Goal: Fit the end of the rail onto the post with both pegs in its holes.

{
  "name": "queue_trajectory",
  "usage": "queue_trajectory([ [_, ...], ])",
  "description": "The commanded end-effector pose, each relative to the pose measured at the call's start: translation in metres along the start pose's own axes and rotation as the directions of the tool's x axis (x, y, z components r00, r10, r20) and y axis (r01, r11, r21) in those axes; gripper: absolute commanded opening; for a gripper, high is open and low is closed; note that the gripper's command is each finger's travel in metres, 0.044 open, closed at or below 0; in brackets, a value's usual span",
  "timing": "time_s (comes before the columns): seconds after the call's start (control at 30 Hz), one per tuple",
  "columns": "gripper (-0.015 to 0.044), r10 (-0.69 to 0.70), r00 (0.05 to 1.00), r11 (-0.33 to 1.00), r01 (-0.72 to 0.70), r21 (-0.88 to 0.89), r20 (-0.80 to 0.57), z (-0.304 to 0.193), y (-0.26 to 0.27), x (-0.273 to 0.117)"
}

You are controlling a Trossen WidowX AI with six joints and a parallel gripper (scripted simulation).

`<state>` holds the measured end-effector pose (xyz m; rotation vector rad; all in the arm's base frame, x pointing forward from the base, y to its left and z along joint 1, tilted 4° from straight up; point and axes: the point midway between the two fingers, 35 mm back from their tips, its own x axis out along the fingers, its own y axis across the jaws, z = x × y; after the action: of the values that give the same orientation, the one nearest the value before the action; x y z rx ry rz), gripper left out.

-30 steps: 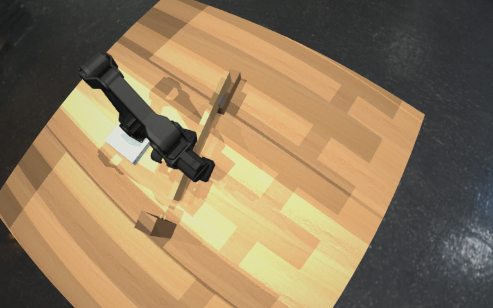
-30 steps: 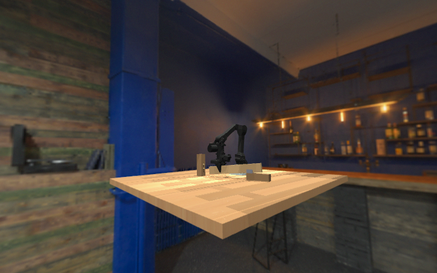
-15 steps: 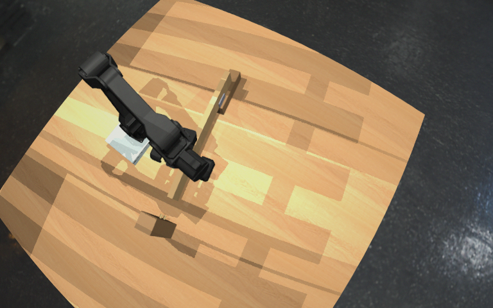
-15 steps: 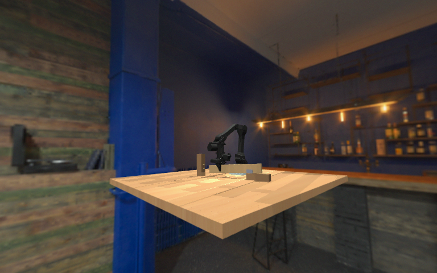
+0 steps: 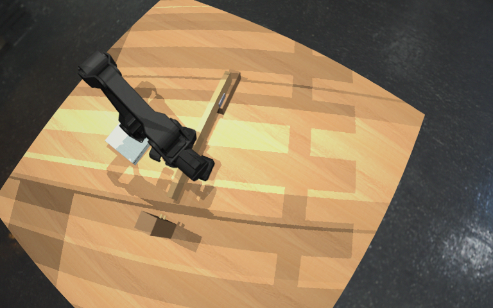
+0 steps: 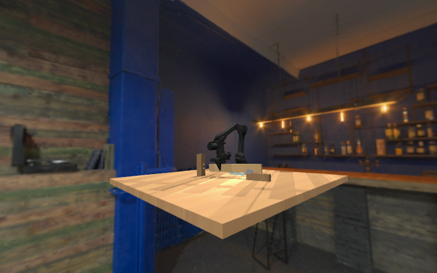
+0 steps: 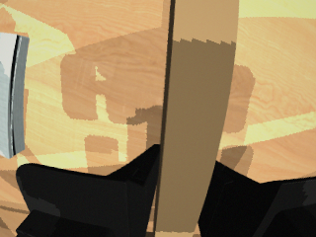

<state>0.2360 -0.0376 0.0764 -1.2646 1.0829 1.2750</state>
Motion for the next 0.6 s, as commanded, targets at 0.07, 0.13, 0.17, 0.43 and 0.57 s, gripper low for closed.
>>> queue_trajectory([
  [0.07, 0.0, -0.019, 1.0, 1.0, 0.019, -0.004, 0.0, -0.0001, -0.0038, -0.0082],
  [0.13, 0.0, -0.019, 1.0, 1.0, 0.019, -0.004, 0.0, -0.0001, -0.0038, -0.0092],
  [0.17, 0.0, -0.019, 1.0, 1.0, 0.019, -0.004, 0.0, -0.0001, -0.0038, -0.0097],
  [0.43, 0.0, -0.019, 1.0, 1.0, 0.019, -0.004, 0.0, -0.0001, -0.0037, -0.0132],
  [0.57, 0.0, -0.019, 1.0, 1.0, 0.019, -0.004, 0.0, -0.0001, -0.0037, -0.0113],
])
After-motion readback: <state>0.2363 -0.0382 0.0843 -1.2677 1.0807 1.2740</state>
